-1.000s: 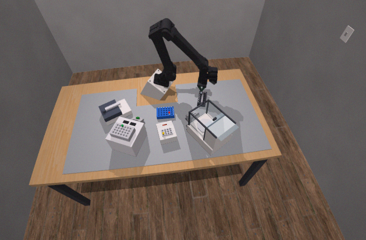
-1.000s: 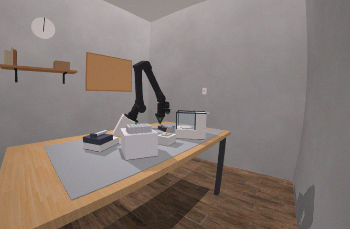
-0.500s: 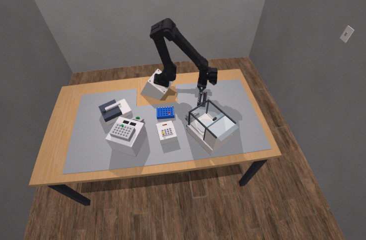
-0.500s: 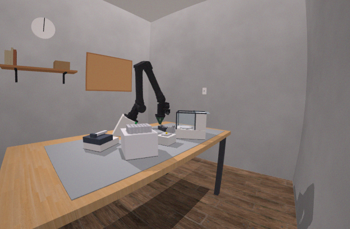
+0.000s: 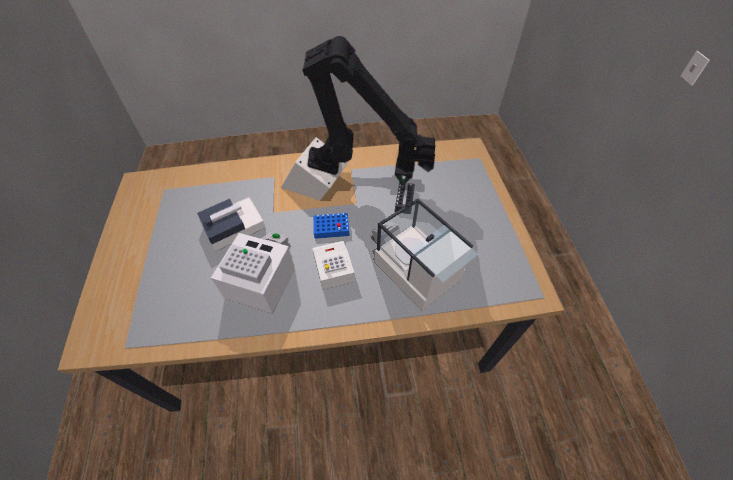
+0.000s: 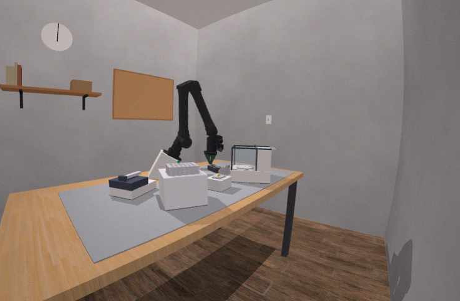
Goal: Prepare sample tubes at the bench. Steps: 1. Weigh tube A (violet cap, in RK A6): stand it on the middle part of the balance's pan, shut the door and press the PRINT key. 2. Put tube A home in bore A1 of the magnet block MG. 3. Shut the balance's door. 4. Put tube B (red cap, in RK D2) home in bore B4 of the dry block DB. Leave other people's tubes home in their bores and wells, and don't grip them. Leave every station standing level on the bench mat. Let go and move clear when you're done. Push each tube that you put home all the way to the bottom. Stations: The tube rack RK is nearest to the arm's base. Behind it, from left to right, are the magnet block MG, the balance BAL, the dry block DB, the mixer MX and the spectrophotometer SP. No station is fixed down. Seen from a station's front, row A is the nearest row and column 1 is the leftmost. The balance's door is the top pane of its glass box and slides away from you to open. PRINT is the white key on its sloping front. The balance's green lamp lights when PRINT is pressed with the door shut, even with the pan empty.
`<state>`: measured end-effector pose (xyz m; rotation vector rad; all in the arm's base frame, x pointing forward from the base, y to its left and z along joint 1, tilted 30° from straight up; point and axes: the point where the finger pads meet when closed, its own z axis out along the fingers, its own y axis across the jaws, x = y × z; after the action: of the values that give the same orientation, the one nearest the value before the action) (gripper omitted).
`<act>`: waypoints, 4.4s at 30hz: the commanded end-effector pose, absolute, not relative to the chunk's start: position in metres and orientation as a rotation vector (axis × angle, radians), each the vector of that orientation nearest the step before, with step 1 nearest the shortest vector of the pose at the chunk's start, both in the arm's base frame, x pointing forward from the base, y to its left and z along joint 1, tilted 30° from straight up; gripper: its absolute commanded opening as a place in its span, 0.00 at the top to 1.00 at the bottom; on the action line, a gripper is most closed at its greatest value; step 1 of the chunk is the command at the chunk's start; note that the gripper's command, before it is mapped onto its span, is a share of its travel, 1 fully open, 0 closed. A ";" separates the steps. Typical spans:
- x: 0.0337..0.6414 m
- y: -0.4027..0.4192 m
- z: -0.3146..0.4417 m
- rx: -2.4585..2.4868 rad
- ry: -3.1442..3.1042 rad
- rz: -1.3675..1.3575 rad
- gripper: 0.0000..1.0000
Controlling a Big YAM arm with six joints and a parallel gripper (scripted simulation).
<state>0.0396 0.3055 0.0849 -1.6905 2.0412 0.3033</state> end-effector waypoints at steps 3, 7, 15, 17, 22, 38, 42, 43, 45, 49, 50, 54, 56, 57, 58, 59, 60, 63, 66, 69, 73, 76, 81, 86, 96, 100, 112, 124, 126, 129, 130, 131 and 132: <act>0.040 0.314 0.092 -1.677 2.028 0.327 0.91; 0.040 0.314 0.092 -1.677 2.028 0.327 0.91; 0.040 0.314 0.093 -1.677 2.028 0.327 0.91; 0.040 0.314 0.093 -1.677 2.028 0.327 0.91; 0.040 0.313 0.092 -1.677 2.028 0.327 0.91; 0.040 0.314 0.092 -1.677 2.028 0.327 0.64; 0.040 0.314 0.092 -1.677 2.028 0.327 0.64; 0.040 0.314 0.092 -1.677 2.028 0.327 0.64; 0.040 0.314 0.092 -1.677 2.028 0.327 0.64; 0.041 0.310 0.093 -1.673 2.023 0.333 0.64; 0.039 0.309 0.096 -1.680 2.028 0.326 0.64; 0.035 0.315 0.114 -1.663 2.017 0.355 0.64; 0.035 0.314 0.115 -1.663 2.017 0.355 0.64; 0.035 0.314 0.115 -1.663 2.017 0.355 0.64; 0.034 0.312 0.115 -1.665 2.019 0.352 0.64; 0.034 0.311 0.116 -1.665 2.019 0.352 0.64; 0.033 0.310 0.118 -1.665 2.019 0.353 0.64; 0.033 0.308 0.121 -1.665 2.019 0.353 0.64; 0.035 0.306 0.113 -1.671 2.036 0.328 0.64; 0.036 0.305 0.111 -1.676 2.028 0.329 0.64; 0.029 0.310 0.129 -1.661 2.017 0.358 0.64; 0.028 0.307 0.131 -1.662 2.018 0.356 0.64; 0.026 0.304 0.140 -1.660 2.016 0.360 0.64; 0.024 0.300 0.148 -1.660 2.016 0.362 0.64; 0.023 0.294 0.158 -1.656 2.019 0.364 0.64; 0.026 0.289 0.147 -1.665 2.037 0.333 0.64; 0.026 0.289 0.144 -1.674 2.027 0.333 0.64; 0.026 0.289 0.144 -1.674 2.027 0.333 0.64; 0.026 0.289 0.144 -1.674 2.027 0.333 0.64; 0.026 0.289 0.144 -1.674 2.027 0.333 0.64; 0.026 0.289 0.144 -1.674 2.027 0.333 0.64; 0.026 0.289 0.144 -1.674 2.027 0.333 0.64; 0.026 0.289 0.144 -1.674 2.027 0.333 0.64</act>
<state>0.0260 0.2838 0.1324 -1.6877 2.0338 0.3151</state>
